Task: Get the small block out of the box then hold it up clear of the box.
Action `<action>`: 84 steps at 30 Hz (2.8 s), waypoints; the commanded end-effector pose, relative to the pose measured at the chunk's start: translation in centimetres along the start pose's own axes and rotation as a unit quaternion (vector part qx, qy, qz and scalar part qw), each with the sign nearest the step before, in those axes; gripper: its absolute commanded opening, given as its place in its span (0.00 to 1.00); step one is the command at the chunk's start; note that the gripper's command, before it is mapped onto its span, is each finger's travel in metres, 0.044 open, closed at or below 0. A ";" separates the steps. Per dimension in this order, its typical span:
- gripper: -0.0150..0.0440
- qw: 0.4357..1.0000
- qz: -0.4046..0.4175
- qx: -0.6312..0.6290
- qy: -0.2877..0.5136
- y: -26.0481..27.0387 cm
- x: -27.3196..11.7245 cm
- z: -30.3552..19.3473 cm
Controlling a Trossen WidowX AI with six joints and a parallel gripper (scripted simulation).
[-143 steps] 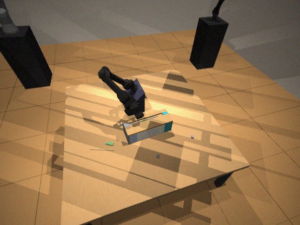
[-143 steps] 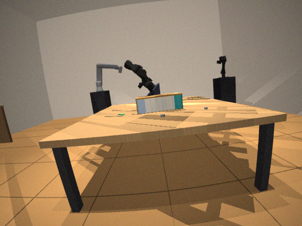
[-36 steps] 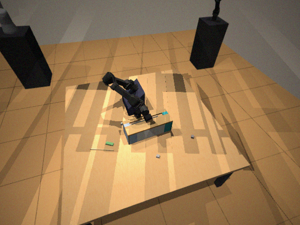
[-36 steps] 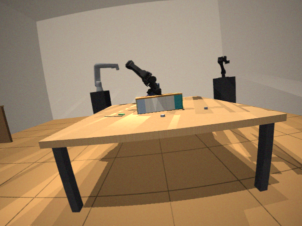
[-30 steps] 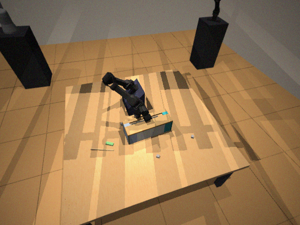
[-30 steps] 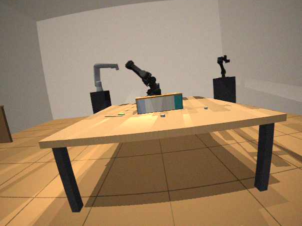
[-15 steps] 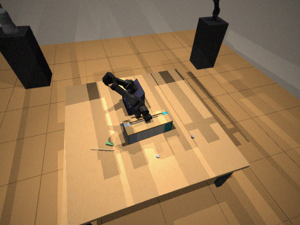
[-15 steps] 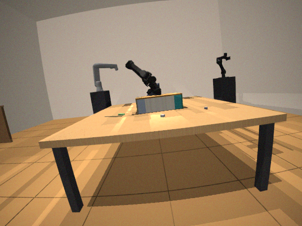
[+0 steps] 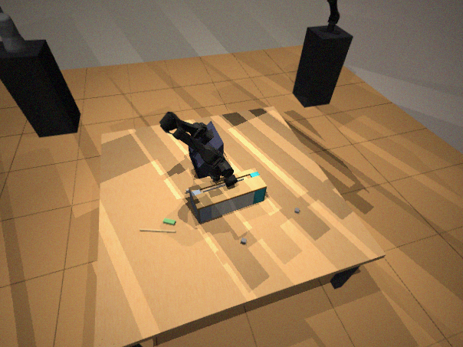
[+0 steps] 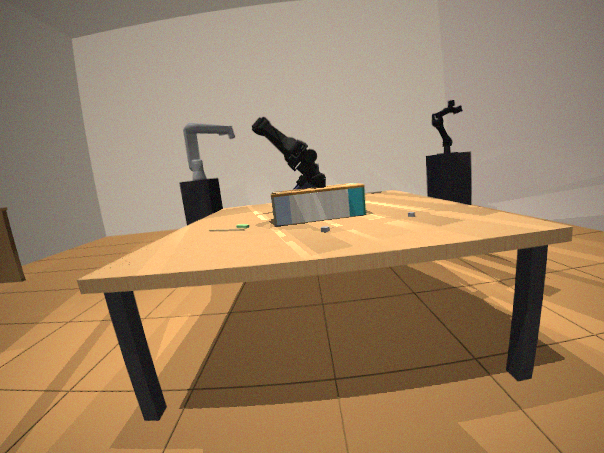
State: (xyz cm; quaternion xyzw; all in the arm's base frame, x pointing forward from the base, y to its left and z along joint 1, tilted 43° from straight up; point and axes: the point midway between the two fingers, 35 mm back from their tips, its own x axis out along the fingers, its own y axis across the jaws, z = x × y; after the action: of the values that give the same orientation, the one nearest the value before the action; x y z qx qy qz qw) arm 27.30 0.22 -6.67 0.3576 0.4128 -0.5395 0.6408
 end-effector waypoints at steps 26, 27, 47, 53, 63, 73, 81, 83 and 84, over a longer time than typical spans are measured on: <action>0.93 1.000 -0.002 0.001 0.000 0.0 0.4 -0.8; 0.93 1.000 -0.002 0.001 0.000 0.0 0.4 -0.9; 0.93 1.000 -0.002 0.001 0.001 -0.1 1.1 -2.8; 0.93 1.000 -0.002 0.001 0.001 -0.1 1.3 -3.3; 0.93 1.000 -0.002 0.001 0.001 -0.1 1.6 -4.3; 0.93 1.000 -0.002 0.001 0.002 -0.1 2.0 -5.2; 0.93 1.000 -0.002 0.001 0.002 -0.1 2.2 -6.0; 0.93 1.000 -0.002 0.001 0.002 -0.1 2.3 -6.2; 0.93 1.000 -0.002 0.001 0.002 -0.1 2.3 -6.3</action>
State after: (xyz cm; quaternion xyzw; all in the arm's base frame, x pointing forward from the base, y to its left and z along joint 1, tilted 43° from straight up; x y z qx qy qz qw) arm 26.64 4.69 -10.86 0.3579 0.4128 -0.5390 0.6411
